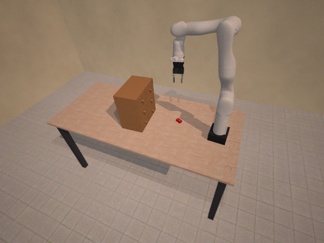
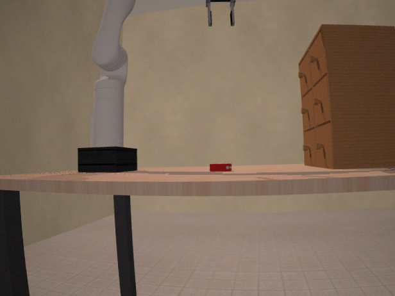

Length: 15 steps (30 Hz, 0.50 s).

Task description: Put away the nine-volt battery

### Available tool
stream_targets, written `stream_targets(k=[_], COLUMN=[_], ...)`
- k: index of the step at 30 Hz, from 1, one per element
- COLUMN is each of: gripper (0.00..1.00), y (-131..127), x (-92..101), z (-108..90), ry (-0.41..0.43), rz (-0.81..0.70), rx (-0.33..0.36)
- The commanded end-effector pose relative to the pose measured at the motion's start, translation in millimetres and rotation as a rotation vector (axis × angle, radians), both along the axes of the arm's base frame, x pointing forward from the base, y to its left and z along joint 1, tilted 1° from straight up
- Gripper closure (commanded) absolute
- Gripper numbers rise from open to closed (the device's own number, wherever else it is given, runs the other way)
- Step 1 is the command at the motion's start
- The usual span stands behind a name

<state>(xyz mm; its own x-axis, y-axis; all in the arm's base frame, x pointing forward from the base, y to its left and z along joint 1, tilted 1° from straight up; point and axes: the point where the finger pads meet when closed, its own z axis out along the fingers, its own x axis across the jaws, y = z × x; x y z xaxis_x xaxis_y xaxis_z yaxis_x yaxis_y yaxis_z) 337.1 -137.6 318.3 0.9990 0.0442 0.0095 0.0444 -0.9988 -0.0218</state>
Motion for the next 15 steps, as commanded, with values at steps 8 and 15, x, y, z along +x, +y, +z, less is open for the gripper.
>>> stream_targets(k=[8,15], gripper=[0.00,0.00], y=[-0.9,-1.3], x=[9.4,17.5], z=[-21.9,-39.4], ry=[0.000,-0.004], rz=[0.187,0.349], rx=[-0.001,-0.002])
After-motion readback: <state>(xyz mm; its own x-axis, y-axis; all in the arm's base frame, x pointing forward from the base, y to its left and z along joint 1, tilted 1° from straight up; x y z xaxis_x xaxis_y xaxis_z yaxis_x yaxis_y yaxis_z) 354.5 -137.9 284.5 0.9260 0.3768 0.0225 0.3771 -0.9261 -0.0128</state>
